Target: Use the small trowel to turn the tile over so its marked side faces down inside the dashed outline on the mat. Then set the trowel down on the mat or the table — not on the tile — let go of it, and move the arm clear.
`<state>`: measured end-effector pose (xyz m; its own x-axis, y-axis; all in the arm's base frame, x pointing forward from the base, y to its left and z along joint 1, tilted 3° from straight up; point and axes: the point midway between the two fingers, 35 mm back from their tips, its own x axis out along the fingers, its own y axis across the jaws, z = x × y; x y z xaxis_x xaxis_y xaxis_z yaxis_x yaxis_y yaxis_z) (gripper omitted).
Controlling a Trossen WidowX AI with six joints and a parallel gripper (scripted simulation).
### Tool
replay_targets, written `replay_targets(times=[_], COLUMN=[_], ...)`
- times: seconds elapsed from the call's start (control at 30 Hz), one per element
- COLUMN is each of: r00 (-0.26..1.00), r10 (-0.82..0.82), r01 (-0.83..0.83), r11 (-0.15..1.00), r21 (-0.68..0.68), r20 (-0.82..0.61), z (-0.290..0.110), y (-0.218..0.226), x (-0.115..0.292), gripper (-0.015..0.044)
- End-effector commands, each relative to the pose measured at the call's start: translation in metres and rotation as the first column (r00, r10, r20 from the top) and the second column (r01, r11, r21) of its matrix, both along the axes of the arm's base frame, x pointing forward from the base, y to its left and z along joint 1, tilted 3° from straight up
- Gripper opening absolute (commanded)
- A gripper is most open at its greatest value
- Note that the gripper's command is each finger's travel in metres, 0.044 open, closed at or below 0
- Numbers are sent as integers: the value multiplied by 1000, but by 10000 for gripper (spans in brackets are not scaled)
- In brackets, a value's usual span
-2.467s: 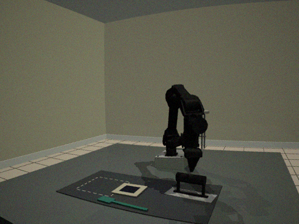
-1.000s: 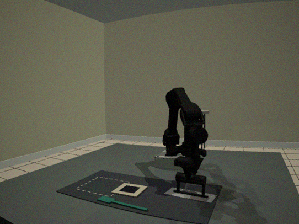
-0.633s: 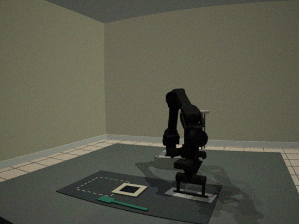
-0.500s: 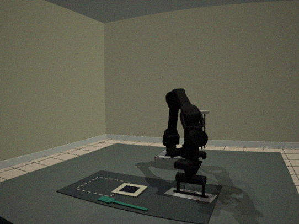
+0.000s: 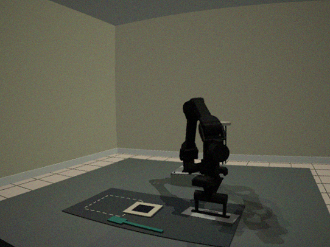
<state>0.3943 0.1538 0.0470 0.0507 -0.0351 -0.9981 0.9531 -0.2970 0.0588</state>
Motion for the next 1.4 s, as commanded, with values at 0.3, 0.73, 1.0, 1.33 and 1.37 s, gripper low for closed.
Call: replay_targets(times=[0.3,0.73,1.0,1.33,1.37], r00=[984,984,984,984,984], r10=[176,180,180,180,180], r01=[-176,-180,-180,-180,-180], r11=[984,984,984,984,984], r21=[-9,-9,-9,-9,-9], r20=[-8,-8,-8,-8,-8], z=[-1,-1,-1,22,34], y=[0,0,0,0,0], x=[0,0,0,-2,-3], gripper=[130,270,270,270,270])
